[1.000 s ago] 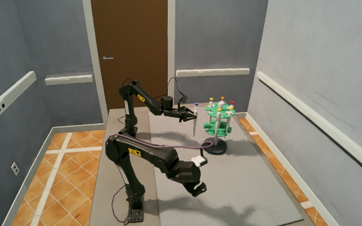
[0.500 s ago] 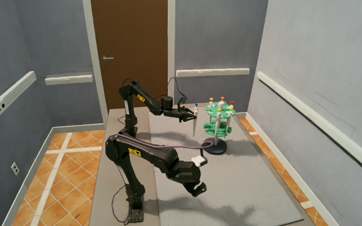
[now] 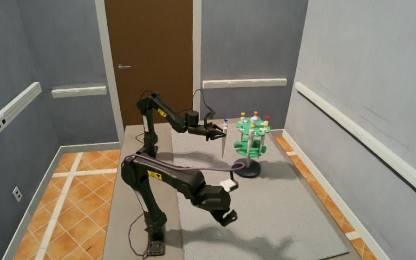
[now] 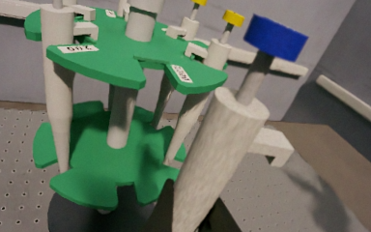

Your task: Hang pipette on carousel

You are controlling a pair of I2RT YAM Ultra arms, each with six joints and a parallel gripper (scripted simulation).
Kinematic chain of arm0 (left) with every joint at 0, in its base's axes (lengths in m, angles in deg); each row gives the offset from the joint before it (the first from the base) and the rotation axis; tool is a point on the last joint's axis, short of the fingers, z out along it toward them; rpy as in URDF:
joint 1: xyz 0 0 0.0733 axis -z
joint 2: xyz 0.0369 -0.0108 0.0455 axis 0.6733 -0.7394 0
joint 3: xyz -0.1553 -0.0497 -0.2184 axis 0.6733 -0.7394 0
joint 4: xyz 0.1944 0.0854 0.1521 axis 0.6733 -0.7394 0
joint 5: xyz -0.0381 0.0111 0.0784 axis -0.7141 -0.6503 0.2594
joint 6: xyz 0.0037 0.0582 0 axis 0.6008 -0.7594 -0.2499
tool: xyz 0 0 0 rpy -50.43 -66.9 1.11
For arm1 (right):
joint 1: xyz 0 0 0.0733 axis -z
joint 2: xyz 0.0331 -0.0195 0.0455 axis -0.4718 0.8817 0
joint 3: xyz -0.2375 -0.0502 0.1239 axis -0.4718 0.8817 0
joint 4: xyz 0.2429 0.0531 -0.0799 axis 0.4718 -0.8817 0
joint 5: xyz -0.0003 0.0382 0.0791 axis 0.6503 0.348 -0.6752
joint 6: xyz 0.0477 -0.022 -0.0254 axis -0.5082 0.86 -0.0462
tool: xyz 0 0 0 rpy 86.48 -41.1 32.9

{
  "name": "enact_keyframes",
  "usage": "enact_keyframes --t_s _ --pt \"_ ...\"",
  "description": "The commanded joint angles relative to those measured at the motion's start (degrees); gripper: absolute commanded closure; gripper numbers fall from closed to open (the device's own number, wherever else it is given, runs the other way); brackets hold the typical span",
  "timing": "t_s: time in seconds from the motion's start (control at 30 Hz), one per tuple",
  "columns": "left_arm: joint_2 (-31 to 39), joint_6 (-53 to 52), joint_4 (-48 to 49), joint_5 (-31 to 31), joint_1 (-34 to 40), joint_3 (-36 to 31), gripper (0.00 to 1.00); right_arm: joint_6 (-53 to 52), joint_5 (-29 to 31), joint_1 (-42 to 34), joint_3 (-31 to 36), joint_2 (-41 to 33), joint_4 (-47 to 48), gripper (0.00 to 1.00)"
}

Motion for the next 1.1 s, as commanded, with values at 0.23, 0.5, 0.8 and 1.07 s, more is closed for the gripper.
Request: enact_keyframes --t_s 0.23,0.5,0.8,1.07 --pt "2.24 -0.43 1.02 -0.38 -0.16 1.17 0.88 0.39 -1.21 0.7 -0.62 0.22 0.81 0.0" --pt "2.24 -0.43 1.02 -0.38 -0.16 1.17 0.88 0.39 -1.21 0.7 -0.62 0.22 0.81 0.0" --pt "2.24 -0.43 1.02 -0.38 -0.16 1.17 0.88 0.39 -1.21 0.7 -0.62 0.22 0.81 0.0" --pt "-1.04 -0.41 0.41 -1.44 -1.47 2.89 0.88 0.39 -1.21 0.7 -0.62 0.22 0.81 0.0"
